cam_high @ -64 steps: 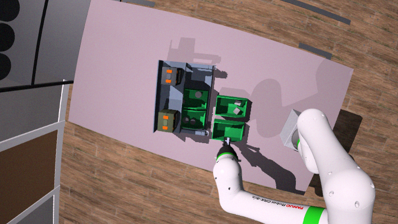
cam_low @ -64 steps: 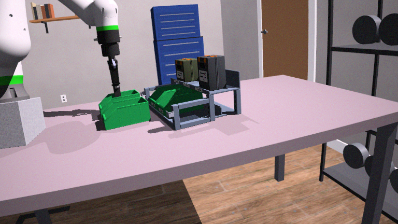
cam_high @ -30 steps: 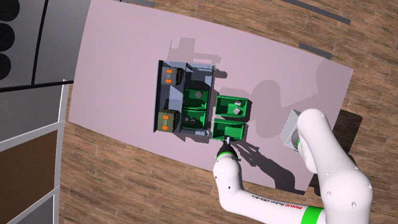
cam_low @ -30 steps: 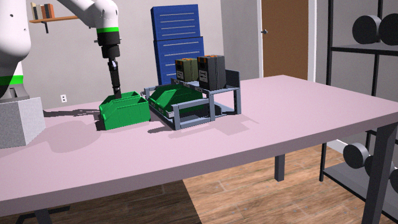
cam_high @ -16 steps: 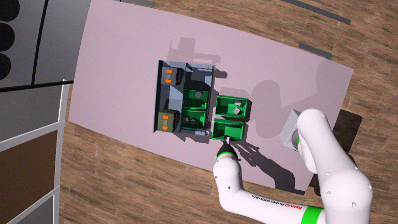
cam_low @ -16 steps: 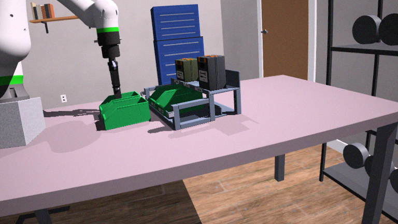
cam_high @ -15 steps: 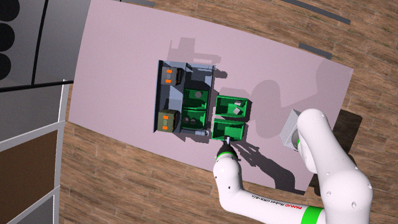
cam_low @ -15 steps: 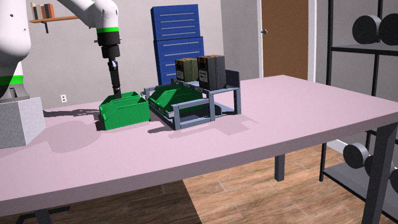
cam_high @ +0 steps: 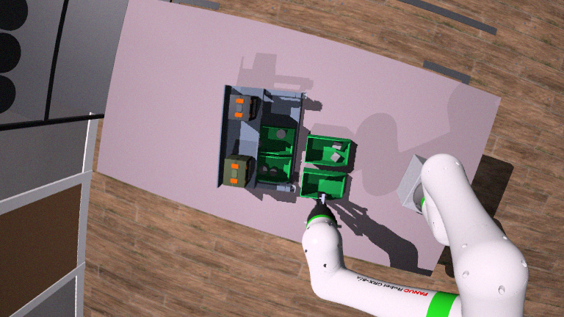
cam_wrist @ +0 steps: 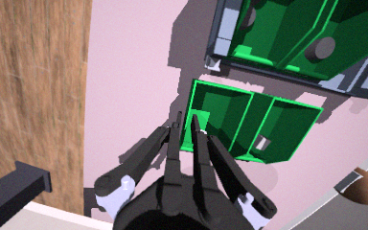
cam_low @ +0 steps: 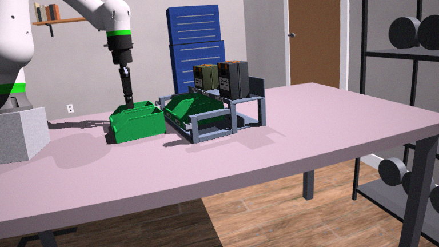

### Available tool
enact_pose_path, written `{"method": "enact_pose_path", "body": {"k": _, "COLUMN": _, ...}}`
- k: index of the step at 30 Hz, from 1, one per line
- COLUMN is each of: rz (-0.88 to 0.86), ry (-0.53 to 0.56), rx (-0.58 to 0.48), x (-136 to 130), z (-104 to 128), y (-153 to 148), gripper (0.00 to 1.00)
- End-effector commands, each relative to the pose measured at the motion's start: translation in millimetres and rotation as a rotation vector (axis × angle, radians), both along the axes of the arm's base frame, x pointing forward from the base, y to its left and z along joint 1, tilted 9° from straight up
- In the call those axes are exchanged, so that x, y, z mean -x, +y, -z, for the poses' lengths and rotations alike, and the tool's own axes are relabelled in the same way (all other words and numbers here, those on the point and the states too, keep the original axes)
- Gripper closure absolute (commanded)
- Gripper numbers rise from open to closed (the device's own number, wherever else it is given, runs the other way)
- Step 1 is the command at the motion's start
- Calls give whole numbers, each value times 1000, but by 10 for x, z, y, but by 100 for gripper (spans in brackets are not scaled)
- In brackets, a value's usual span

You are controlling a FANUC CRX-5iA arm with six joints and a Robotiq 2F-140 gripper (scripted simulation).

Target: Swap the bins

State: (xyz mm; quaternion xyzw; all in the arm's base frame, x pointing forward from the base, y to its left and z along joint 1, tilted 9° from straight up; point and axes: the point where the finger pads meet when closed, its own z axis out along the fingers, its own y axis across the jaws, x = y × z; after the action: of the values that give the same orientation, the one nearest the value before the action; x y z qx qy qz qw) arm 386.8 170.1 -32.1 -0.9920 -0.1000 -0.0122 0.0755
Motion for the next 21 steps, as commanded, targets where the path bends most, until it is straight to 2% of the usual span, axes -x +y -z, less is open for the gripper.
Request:
{"method": "enact_pose_path", "body": {"k": 1, "rz": 0, "ry": -1, "rx": 0, "x": -6, "z": -8, "y": 1, "gripper": 76}}
{"method": "enact_pose_path", "body": {"k": 21, "rz": 0, "ry": -1, "rx": 0, "x": -5, "z": -91, "y": -12, "gripper": 76}}
